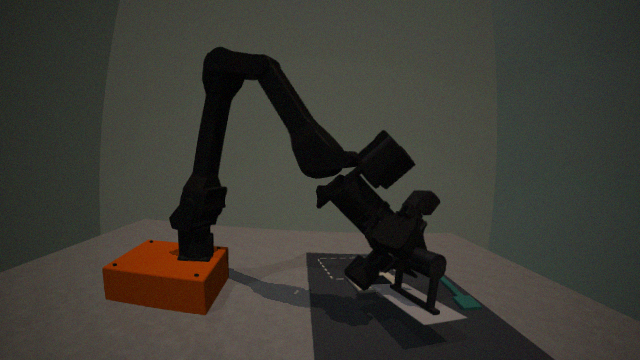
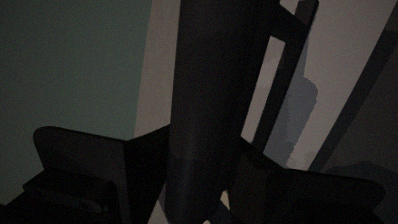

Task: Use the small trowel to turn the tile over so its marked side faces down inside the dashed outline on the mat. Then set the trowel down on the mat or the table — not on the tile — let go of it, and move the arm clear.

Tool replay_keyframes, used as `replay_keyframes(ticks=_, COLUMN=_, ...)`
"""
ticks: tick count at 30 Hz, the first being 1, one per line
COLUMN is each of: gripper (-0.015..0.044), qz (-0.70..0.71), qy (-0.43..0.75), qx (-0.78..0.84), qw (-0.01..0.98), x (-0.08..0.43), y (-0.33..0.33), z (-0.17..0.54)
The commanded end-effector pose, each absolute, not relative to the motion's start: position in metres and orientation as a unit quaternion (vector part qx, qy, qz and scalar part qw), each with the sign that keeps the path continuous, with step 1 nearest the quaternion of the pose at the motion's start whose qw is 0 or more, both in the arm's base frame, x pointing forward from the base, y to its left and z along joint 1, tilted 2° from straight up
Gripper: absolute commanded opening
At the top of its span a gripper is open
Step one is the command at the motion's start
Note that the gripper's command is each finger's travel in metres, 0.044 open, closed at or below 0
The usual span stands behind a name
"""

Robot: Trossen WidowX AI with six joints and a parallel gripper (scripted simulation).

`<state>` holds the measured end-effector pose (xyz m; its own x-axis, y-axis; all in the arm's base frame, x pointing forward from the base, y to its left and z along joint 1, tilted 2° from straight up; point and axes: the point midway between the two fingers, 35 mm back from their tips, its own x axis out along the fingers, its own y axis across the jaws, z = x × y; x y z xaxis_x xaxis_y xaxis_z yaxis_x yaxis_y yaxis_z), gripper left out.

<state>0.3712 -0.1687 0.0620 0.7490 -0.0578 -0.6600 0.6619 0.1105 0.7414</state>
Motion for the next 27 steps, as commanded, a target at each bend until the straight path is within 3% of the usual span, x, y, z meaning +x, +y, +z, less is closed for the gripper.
replay_keyframes(ticks=1, gripper=0.0, qz=-0.255, qy=0.232, qx=0.614, qw=0.71, x=0.377, y=-0.154, z=0.065)
replay_keyframes(ticks=7, gripper=0.0, qz=-0.254, qy=0.22, qx=0.613, qw=0.715, x=0.383, y=-0.128, z=0.064)
replay_keyframes(ticks=27, gripper=0.0, qz=-0.254, qy=0.22, qx=0.612, qw=0.716, x=0.384, y=-0.13, z=0.04)
